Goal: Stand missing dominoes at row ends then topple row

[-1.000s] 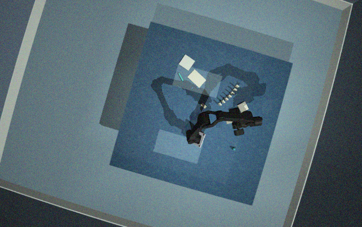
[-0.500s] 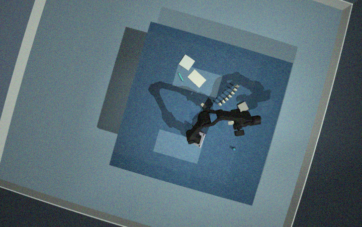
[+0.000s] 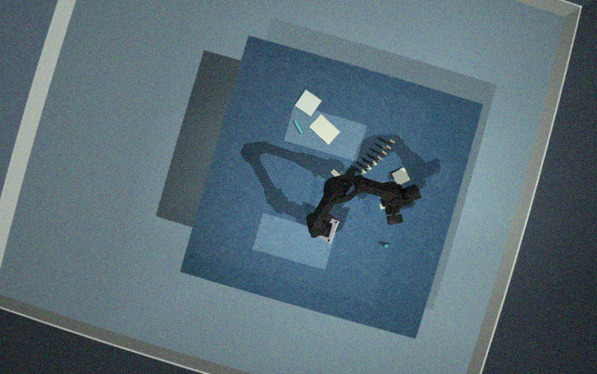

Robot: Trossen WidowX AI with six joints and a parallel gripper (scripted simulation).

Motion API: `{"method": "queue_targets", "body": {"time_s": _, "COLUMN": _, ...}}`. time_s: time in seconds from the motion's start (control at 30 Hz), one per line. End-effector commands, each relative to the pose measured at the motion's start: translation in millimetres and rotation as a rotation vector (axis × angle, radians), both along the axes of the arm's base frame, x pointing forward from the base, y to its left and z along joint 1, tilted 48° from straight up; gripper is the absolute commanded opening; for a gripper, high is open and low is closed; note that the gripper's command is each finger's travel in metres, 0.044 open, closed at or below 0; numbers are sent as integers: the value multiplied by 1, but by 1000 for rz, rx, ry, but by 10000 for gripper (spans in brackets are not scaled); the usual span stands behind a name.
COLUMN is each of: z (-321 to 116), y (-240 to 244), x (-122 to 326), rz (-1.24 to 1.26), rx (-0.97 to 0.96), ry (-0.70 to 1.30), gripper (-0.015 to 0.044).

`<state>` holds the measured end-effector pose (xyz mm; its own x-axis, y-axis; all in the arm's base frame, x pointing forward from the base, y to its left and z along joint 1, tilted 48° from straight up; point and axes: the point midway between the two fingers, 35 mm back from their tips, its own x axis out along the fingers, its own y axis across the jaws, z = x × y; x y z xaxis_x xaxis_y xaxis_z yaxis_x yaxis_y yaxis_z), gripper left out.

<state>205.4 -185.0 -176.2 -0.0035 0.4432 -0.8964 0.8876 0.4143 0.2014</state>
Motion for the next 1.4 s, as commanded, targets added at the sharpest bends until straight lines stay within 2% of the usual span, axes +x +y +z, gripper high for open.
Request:
{"method": "queue_targets", "body": {"time_s": 0.0, "z": -10, "y": 4, "x": -1, "rz": 1, "rx": -64, "ry": 7, "gripper": 107}}
{"method": "queue_targets", "body": {"time_s": 0.73, "z": -36, "y": 13, "x": 0, "rz": -47, "rx": -451, "ry": -50, "gripper": 107}}
{"method": "queue_targets", "body": {"time_s": 1.37, "z": -18, "y": 21, "x": -1, "rz": -166, "rx": -746, "ry": -191, "gripper": 107}}
